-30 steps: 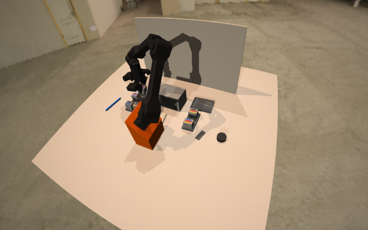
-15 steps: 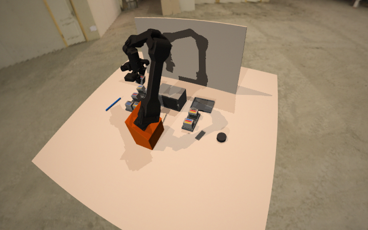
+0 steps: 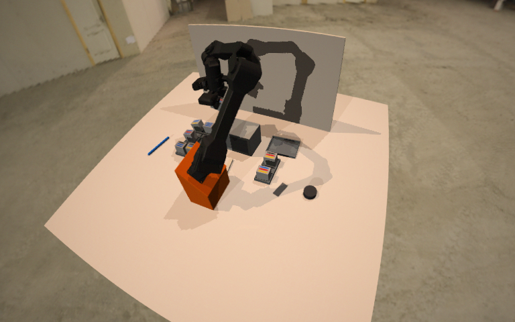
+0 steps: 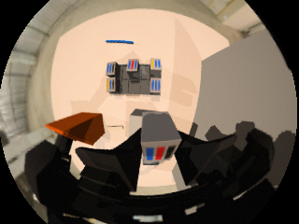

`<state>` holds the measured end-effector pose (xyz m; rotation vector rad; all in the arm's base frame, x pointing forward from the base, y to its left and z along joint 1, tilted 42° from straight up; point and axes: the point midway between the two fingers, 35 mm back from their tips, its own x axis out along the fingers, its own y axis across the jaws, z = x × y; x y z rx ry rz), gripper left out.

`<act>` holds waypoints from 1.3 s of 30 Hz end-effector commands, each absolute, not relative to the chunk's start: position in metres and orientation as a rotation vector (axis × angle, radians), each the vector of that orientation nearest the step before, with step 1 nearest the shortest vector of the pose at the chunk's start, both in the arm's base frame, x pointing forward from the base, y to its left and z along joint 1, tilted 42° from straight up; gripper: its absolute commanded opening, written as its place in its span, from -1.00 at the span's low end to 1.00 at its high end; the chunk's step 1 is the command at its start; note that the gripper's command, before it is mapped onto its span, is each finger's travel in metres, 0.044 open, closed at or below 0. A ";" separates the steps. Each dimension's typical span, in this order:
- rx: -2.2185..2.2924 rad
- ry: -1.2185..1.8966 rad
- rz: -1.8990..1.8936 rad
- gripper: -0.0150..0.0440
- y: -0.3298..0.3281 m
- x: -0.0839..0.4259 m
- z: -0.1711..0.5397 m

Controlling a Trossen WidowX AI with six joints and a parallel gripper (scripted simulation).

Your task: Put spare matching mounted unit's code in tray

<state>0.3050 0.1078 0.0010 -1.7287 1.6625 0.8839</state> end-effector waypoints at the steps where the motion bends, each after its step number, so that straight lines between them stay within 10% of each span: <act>1: -1.733 1.645 0.882 -0.49 0.086 0.322 0.025; 39: -1.767 1.713 0.800 -0.49 -0.102 0.327 0.177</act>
